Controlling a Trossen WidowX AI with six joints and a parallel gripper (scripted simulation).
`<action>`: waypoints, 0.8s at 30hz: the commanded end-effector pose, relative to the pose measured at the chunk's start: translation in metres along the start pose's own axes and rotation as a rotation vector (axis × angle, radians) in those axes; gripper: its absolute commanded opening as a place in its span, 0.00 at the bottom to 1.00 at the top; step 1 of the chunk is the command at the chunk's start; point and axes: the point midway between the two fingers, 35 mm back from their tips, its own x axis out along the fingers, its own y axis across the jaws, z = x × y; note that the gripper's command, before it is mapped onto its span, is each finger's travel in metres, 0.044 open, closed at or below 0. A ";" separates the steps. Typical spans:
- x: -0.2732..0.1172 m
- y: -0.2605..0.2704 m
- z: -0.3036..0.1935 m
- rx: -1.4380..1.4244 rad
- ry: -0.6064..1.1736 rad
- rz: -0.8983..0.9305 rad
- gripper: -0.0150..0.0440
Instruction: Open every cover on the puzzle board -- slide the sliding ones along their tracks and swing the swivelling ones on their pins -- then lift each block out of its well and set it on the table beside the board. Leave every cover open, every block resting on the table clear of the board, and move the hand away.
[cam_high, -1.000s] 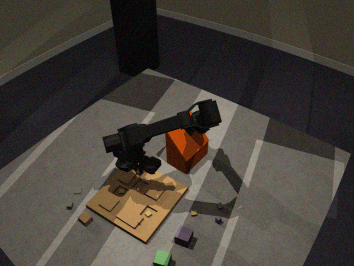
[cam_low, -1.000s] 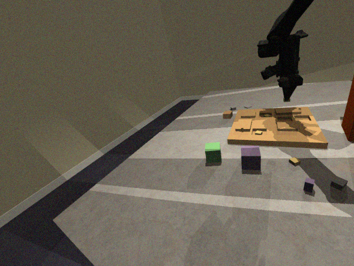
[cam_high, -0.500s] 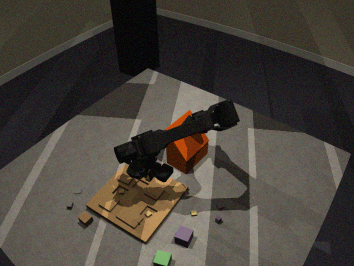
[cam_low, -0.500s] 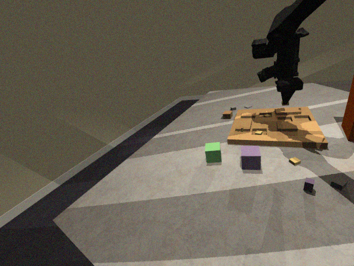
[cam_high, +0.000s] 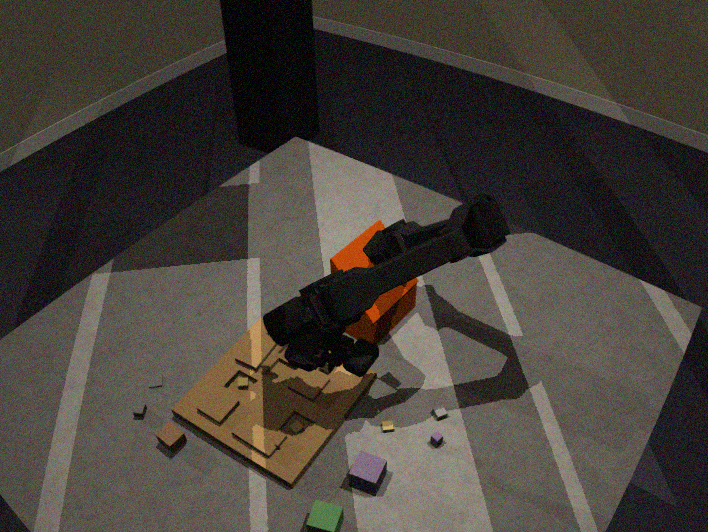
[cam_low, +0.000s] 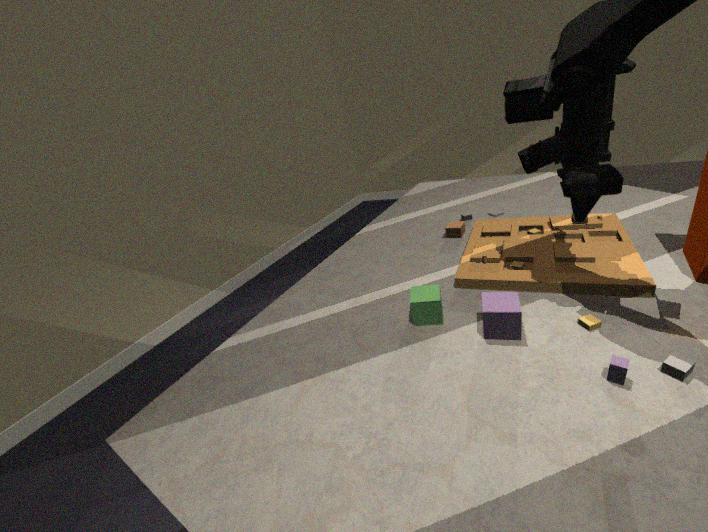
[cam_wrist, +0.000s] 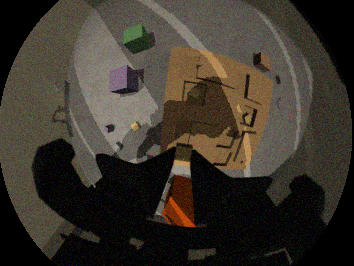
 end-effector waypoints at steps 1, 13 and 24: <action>0.000 0.019 -0.007 0.002 0.001 0.004 0.39; -0.001 0.063 -0.025 0.001 -0.002 0.013 0.39; -0.002 0.099 -0.047 0.001 -0.003 0.031 0.39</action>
